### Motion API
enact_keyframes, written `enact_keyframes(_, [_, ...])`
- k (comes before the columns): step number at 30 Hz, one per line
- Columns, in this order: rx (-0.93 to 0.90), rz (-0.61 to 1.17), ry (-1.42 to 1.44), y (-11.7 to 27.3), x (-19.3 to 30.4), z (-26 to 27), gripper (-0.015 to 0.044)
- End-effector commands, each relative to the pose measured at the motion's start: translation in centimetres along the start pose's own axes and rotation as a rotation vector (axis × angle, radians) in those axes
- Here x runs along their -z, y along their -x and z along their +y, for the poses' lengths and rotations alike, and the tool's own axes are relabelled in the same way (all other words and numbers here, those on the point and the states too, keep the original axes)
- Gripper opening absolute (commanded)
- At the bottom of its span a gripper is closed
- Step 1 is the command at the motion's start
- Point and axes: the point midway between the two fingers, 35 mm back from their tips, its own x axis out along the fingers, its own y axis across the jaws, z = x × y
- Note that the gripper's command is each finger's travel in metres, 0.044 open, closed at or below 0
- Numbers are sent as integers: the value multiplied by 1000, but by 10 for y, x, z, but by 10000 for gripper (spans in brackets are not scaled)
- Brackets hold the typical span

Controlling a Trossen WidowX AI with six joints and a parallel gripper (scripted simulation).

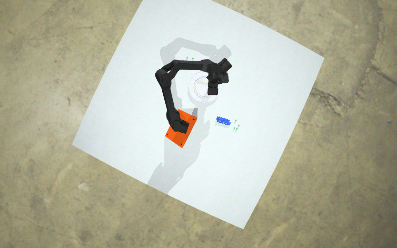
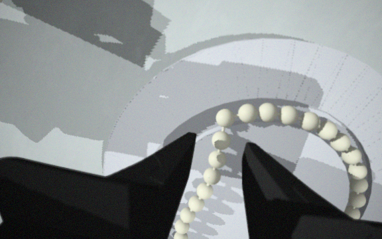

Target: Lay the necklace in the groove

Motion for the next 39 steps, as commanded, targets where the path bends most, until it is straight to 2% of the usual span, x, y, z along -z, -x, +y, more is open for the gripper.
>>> enact_keyframes(1, [-1,6,-3,-8,1,-1,120])
enact_keyframes(7, [0,6,-3,-12,2,-1,120])
enact_keyframes(12, [3,2,1,-9,1,-1,0])
enact_keyframes(39, [0,6,-3,-4,2,-1,0])
